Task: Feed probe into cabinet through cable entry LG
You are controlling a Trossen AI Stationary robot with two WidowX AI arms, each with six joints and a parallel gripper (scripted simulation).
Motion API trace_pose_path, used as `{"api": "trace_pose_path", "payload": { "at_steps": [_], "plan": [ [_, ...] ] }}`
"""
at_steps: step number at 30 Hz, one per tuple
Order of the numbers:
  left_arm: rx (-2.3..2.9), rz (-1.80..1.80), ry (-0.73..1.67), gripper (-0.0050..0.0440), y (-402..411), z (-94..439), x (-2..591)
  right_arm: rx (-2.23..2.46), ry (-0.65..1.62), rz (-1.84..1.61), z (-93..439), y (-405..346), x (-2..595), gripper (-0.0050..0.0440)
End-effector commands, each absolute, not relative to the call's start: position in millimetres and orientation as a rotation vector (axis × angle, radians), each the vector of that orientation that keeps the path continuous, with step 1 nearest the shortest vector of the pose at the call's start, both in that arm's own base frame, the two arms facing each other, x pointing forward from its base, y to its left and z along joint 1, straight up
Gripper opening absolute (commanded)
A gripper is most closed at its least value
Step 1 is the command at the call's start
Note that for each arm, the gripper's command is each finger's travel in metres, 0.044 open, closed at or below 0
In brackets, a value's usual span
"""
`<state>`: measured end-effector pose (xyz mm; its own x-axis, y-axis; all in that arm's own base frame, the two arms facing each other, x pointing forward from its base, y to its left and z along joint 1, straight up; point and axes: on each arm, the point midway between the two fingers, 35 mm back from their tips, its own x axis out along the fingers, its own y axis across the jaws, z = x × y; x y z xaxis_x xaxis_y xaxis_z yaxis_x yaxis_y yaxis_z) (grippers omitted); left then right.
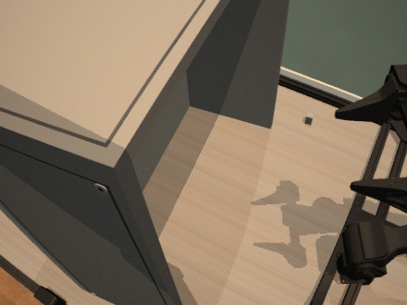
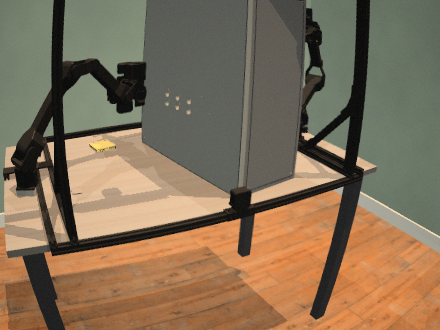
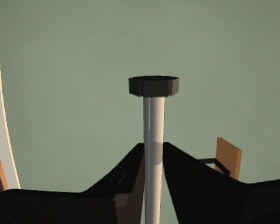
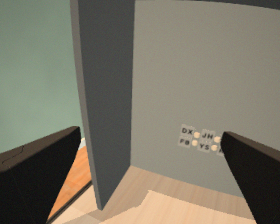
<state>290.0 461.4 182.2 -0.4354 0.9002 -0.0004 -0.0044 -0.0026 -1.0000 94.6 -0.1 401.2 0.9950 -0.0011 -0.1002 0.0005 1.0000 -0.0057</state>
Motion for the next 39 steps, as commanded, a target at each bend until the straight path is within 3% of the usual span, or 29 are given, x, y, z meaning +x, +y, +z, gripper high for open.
{"api": "trace_pose_path", "payload": {
  "at_steps": [1, 39],
  "plan": [
    [-0.959, 1.536, -1.536, 0.0, 461.3, 180.9, 290.1, 0.0, 0.1, 0.0, 401.5, 0.0, 94.4, 0.044],
    [-0.959, 1.536, -1.536, 0.0, 461.3, 180.9, 290.1, -0.03, 0.132, -0.017, 398.9, -2.8, 105.0, 0.044]
  ]
}}
